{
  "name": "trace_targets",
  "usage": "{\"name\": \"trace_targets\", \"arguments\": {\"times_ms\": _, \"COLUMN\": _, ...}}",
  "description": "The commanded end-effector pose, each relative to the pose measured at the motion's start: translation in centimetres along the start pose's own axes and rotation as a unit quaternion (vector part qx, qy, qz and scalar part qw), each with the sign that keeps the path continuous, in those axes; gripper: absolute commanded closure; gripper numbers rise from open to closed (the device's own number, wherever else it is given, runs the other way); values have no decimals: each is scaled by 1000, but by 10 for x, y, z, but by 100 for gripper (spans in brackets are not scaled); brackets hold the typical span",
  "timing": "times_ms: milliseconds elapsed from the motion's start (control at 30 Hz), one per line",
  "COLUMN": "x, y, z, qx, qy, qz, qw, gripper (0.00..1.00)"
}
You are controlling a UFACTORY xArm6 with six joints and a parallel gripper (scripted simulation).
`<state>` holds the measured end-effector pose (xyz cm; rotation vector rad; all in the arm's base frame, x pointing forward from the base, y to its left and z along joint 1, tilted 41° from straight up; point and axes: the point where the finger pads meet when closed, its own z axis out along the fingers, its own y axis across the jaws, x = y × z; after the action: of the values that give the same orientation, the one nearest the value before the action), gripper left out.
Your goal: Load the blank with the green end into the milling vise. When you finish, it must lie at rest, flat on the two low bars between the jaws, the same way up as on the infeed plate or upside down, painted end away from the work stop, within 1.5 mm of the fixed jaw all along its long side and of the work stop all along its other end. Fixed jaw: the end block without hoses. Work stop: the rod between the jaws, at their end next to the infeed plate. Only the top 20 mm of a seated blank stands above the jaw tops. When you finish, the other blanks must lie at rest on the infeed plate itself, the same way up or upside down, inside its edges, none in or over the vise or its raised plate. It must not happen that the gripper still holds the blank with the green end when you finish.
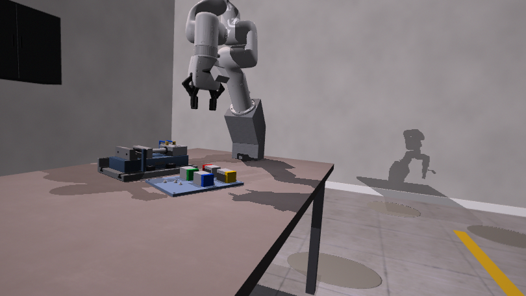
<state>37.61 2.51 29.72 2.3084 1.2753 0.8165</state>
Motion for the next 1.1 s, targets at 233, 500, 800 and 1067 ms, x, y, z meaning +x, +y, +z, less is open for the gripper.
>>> {"name": "trace_targets", "arguments": {"times_ms": 233, "x": -6, "y": 9, "z": 32, "qx": -1, "qy": 2, "qz": 0, "qw": 1000, "gripper": 29}}
{"name": "trace_targets", "arguments": {"times_ms": 500, "x": -13, "y": 15, "z": 58, "qx": -1, "qy": 1, "qz": 0, "qw": 1000, "gripper": 29}}
{"name": "trace_targets", "arguments": {"times_ms": 800, "x": -17, "y": 19, "z": 77, "qx": -1, "qy": 2, "qz": 0, "qw": 1000, "gripper": 29}}
{"name": "trace_targets", "arguments": {"times_ms": 1067, "x": -25, "y": 26, "z": 109, "qx": -1, "qy": 1, "qz": 0, "qw": 1000, "gripper": 29}}
